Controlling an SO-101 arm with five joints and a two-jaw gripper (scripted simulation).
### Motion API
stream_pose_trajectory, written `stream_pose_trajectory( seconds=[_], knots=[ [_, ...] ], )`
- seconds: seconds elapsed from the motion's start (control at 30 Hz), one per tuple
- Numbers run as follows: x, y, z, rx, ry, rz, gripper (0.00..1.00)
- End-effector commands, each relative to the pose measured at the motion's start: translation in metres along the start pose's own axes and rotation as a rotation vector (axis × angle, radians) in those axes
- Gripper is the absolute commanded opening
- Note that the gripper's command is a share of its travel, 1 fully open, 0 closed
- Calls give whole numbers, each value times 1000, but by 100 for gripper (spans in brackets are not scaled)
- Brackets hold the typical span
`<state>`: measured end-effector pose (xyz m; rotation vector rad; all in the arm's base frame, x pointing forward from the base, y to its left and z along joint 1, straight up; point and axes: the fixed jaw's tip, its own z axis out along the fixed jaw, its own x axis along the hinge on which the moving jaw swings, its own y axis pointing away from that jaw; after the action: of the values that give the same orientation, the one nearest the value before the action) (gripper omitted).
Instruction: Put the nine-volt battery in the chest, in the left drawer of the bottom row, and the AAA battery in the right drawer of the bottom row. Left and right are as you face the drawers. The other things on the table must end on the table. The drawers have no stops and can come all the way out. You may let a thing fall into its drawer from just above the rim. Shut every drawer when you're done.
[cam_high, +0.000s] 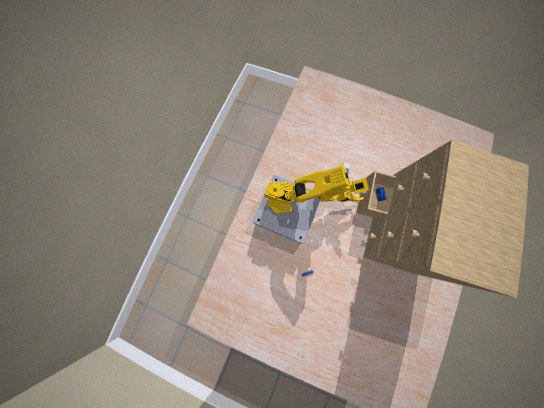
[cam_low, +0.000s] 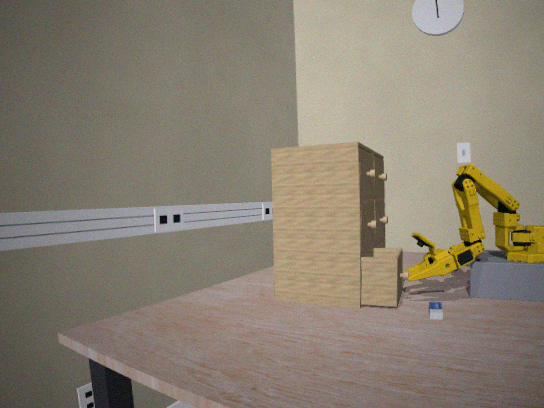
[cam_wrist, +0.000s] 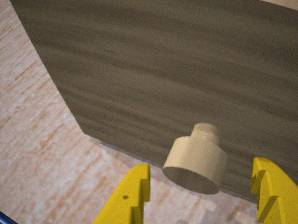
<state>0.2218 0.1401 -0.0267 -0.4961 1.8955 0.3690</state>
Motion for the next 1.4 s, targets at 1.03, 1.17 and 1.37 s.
stream_pose_trajectory(
  seconds=[1.03,1.17,1.37],
  knots=[
    [-10,-3,1,13,-21,-6,21],
    [-10,-2,1,10,-21,-7,21],
    [-11,-1,2,5,-21,-9,21]
  ],
)
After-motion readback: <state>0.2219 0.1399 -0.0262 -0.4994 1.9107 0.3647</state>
